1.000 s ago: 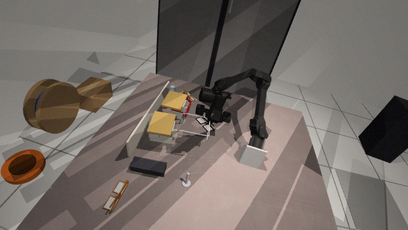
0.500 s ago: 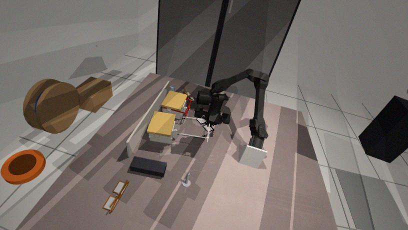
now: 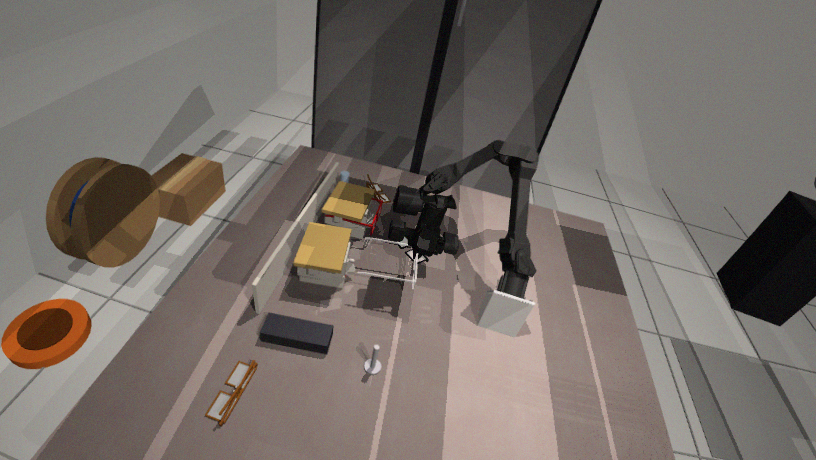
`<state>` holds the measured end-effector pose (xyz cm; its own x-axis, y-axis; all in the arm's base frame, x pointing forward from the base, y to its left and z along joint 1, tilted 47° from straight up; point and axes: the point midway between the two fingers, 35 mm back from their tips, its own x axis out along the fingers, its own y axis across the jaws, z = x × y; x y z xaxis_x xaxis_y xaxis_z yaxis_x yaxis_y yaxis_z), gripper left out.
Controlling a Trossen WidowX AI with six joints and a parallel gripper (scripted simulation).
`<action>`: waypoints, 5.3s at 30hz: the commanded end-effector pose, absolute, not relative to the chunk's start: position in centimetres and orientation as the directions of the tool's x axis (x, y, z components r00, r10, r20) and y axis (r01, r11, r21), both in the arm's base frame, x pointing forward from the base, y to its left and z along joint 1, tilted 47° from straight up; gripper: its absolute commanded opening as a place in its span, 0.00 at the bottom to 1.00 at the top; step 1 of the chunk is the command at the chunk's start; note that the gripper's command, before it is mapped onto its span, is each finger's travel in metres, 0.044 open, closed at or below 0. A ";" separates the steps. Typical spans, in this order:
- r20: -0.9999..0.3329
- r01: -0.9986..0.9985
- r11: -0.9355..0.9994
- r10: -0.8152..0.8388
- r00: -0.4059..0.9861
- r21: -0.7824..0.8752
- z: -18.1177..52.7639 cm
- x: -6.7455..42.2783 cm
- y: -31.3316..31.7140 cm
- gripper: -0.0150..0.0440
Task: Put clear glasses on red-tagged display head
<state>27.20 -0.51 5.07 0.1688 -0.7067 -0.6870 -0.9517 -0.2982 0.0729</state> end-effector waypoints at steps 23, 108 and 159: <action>-0.683 -0.951 -0.298 -0.711 0.167 0.079 4.3 29.3 -0.7 0.25; -0.683 -0.952 -0.299 -0.710 0.171 0.072 2.8 40.7 2.1 0.25; -0.686 -0.953 -0.296 -0.707 0.171 0.068 2.2 42.5 2.1 0.44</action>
<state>42.45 2.11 2.18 0.1717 -0.7072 -0.6858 -0.9524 -0.2972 0.0681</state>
